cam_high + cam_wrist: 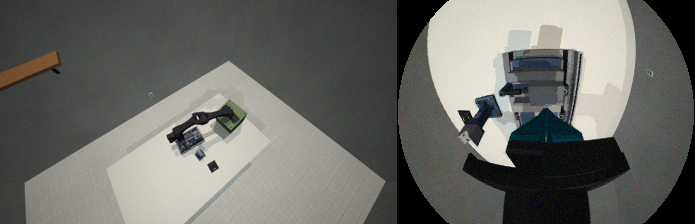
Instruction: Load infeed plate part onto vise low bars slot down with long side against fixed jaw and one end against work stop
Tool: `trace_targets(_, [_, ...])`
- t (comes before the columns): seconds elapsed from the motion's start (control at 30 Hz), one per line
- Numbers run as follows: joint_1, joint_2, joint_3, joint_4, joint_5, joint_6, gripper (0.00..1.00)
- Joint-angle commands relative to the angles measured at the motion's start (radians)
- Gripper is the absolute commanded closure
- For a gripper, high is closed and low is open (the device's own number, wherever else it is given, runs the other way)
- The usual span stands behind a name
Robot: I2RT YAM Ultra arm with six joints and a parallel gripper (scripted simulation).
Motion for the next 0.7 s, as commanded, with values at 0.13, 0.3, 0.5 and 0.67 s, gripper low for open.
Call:
trace_targets(0.13, [-0.013, -0.052, 0.008, -0.009, -0.006, -0.004, 1.0])
trace_targets(0.3, [-0.013, -0.052, -0.019, 0.008, -0.005, -0.05, 1.0])
trace_targets(0.5, [-0.012, -0.062, -0.038, 0.015, 0.001, -0.202, 1.0])
trace_targets(0.67, [-0.012, -0.083, -0.08, 0.03, 0.005, -0.433, 1.0])
